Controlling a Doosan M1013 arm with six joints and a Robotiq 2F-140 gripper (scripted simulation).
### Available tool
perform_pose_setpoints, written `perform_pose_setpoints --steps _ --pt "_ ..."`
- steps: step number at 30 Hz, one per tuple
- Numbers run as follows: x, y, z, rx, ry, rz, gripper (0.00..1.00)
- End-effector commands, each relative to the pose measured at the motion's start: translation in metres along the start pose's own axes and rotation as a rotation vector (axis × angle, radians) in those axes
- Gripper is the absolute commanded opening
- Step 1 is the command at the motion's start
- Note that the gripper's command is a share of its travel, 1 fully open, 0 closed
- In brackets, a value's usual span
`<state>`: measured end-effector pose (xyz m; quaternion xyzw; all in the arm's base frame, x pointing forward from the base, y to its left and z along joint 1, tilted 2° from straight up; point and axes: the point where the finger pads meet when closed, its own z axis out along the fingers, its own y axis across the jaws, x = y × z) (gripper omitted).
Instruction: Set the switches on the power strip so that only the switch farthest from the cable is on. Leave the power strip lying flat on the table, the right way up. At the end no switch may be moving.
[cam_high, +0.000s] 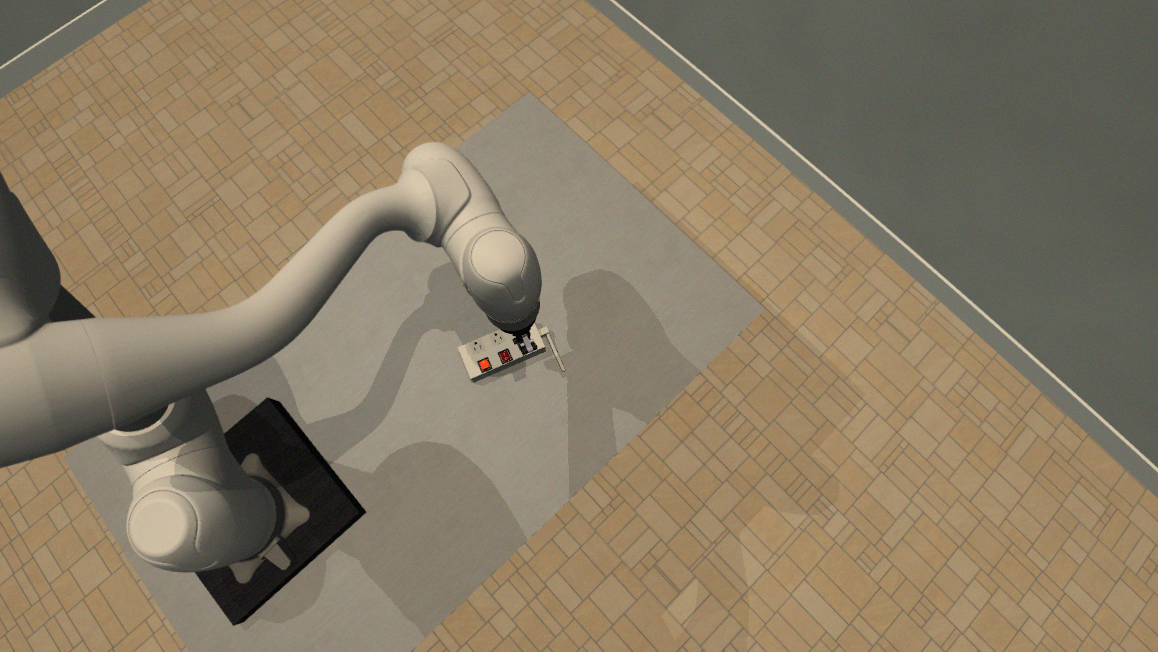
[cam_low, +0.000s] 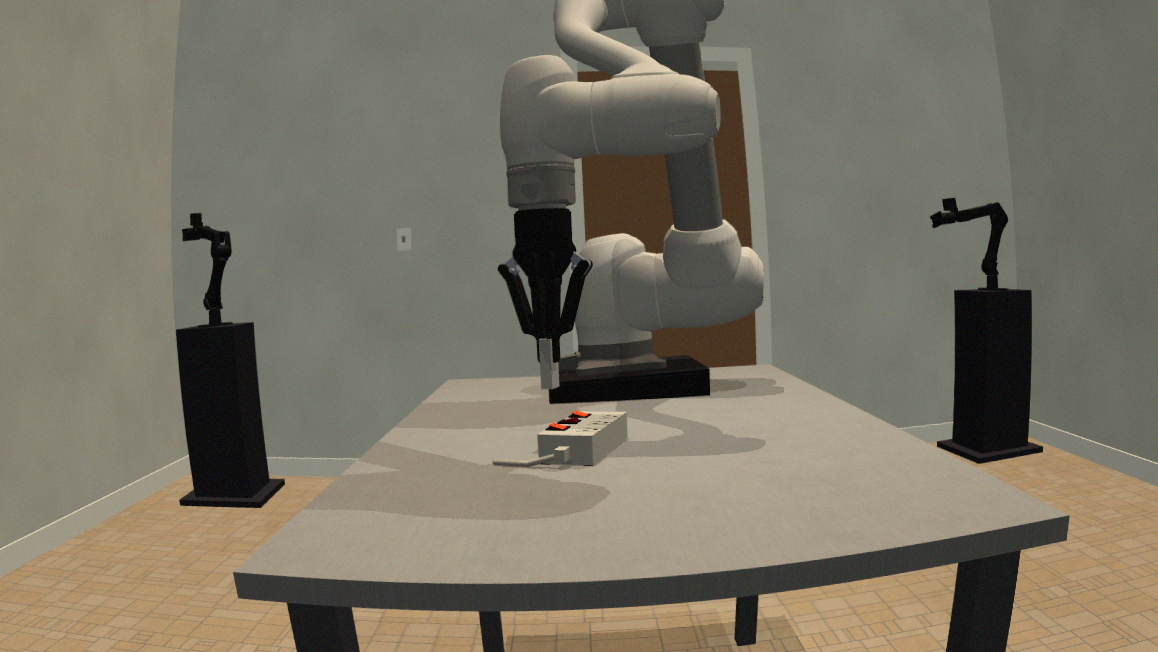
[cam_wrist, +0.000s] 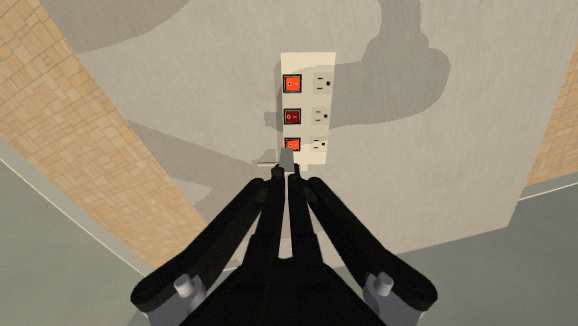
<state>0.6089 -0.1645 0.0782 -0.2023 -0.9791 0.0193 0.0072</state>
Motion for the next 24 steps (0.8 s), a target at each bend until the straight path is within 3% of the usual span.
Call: perform_pose_setpoints --steps 1,24 --pt "0.000 0.000 0.000 0.000 0.000 0.000 0.00" --pt "-0.001 0.000 0.019 0.000 0.000 0.000 0.00"
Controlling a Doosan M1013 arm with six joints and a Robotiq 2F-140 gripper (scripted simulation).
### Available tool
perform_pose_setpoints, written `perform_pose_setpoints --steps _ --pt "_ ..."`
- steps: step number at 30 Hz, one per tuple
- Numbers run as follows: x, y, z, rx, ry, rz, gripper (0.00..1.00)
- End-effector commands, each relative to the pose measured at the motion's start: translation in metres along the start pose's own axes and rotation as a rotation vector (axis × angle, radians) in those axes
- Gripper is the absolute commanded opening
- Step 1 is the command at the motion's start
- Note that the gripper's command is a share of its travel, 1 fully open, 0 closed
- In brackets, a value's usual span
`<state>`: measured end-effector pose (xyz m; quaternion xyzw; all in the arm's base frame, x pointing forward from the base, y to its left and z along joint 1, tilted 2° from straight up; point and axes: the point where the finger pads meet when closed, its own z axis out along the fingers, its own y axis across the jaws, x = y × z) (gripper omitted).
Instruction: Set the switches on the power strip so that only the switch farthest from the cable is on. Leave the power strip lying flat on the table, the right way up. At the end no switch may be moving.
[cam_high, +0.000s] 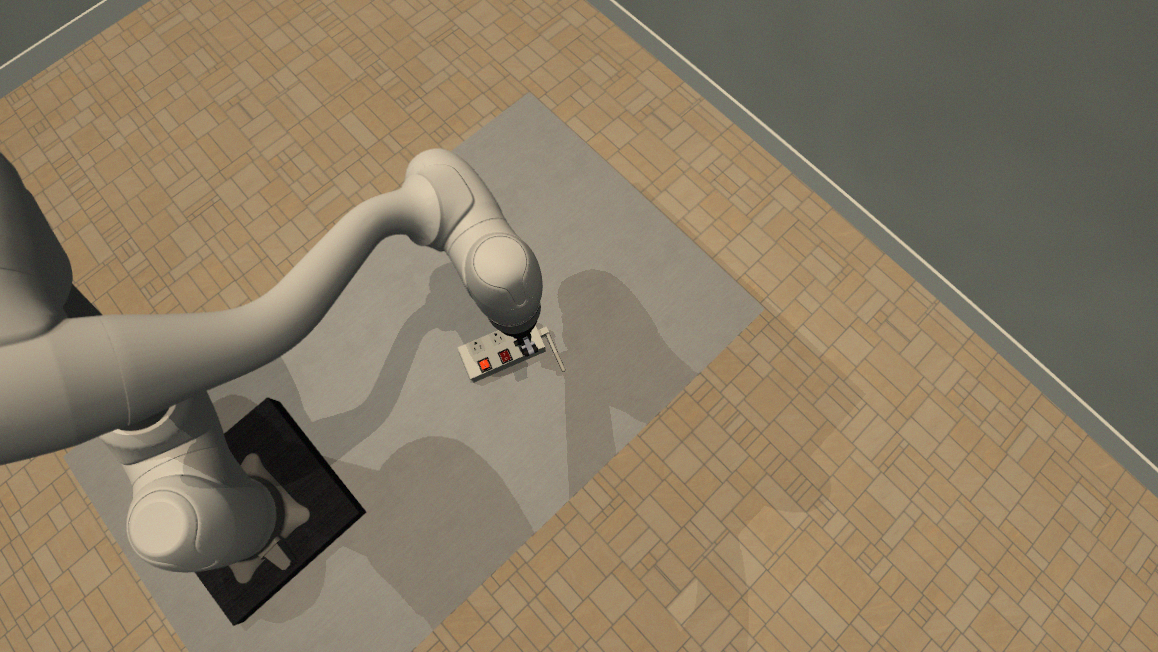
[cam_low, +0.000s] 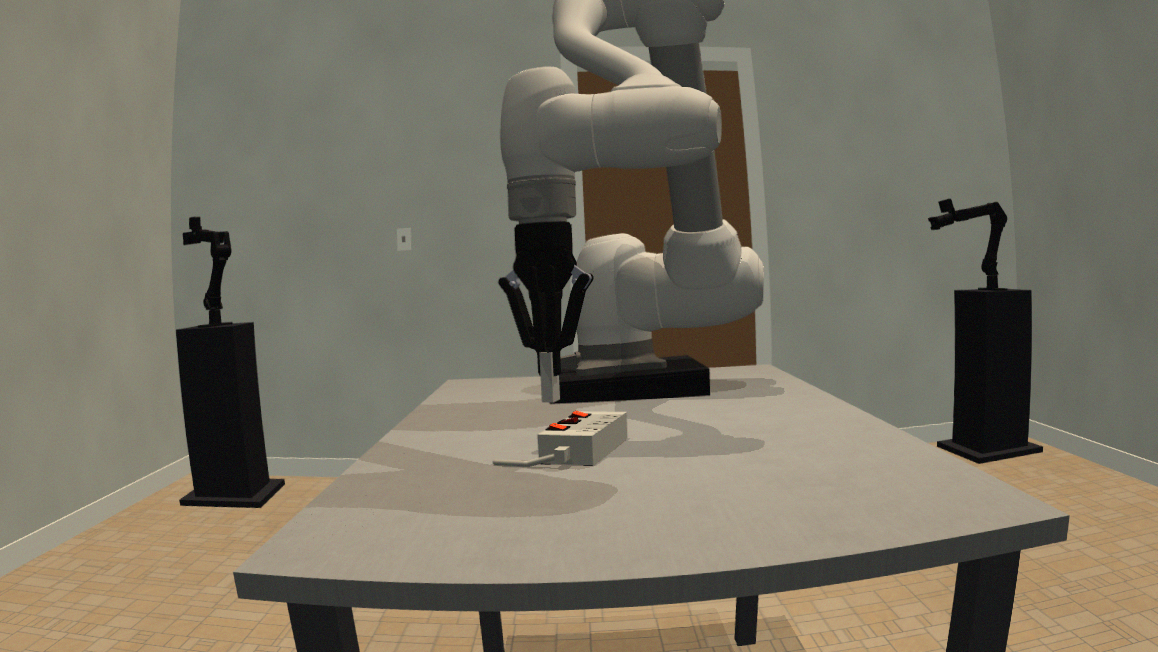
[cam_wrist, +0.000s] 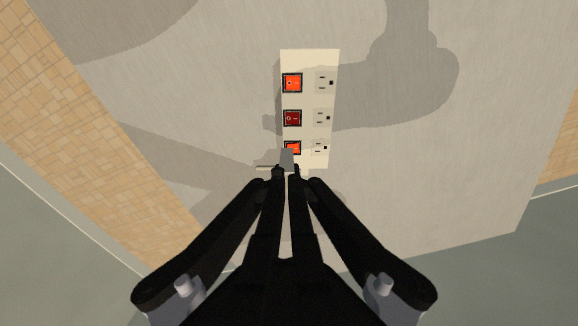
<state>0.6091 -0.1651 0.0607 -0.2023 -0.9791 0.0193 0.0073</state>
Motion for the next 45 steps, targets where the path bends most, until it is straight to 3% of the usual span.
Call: perform_pose_setpoints --steps 1,17,45 --pt "0.000 0.000 0.002 0.000 0.000 0.000 0.00" --pt "-0.001 0.000 0.020 0.000 0.000 0.000 0.00" --pt "-0.001 0.000 0.026 0.000 0.000 0.000 0.00"
